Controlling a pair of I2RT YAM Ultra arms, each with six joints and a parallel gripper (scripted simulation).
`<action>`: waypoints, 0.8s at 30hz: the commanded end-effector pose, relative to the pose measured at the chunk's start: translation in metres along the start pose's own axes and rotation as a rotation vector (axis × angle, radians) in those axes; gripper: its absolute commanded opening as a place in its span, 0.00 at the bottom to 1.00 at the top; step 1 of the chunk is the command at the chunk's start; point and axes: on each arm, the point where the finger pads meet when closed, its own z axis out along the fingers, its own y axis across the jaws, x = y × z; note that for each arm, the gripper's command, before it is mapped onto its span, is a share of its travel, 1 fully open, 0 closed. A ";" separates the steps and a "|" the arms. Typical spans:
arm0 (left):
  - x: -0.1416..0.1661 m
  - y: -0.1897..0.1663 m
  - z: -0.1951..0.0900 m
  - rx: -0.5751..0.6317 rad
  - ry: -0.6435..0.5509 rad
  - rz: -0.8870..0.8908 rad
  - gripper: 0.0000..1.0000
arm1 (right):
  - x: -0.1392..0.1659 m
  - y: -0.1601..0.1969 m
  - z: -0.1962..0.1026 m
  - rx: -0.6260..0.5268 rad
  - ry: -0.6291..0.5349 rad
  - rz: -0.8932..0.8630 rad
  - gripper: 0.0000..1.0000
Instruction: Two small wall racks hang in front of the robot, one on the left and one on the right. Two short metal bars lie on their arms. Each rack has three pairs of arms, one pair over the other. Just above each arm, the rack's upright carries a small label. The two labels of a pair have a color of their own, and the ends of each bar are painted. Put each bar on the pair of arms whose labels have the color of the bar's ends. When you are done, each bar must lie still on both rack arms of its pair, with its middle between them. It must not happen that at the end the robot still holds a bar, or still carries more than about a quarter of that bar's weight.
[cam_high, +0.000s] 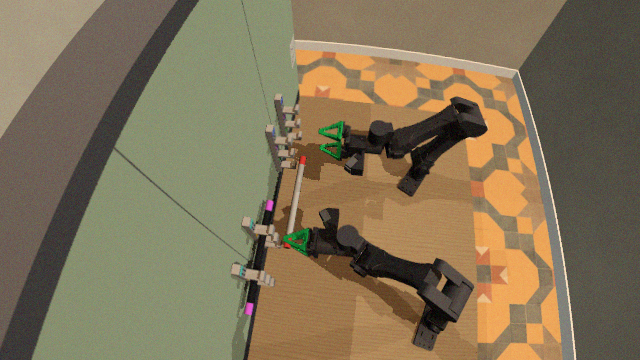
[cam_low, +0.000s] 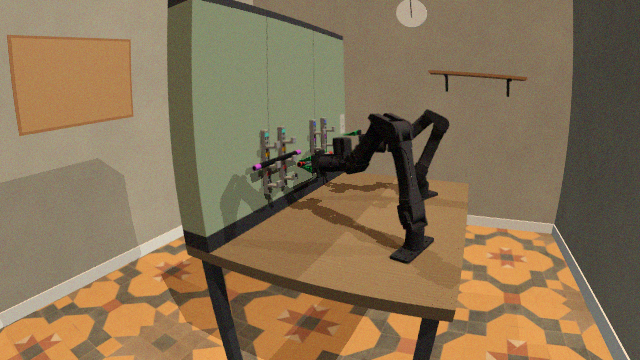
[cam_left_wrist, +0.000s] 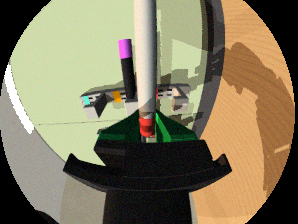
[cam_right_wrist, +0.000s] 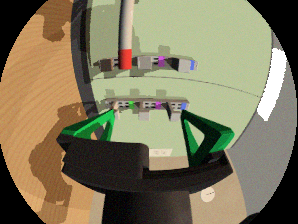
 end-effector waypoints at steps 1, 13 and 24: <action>0.013 0.025 -0.001 -0.074 0.000 -0.054 0.00 | 0.003 -0.007 -0.004 0.019 0.002 0.015 1.00; 0.036 0.022 -0.001 -0.074 0.000 -0.054 0.00 | 0.003 -0.007 -0.004 0.019 0.002 0.015 1.00; 0.059 0.024 -0.001 -0.074 0.000 -0.054 0.00 | 0.003 -0.007 -0.004 0.019 0.002 0.015 1.00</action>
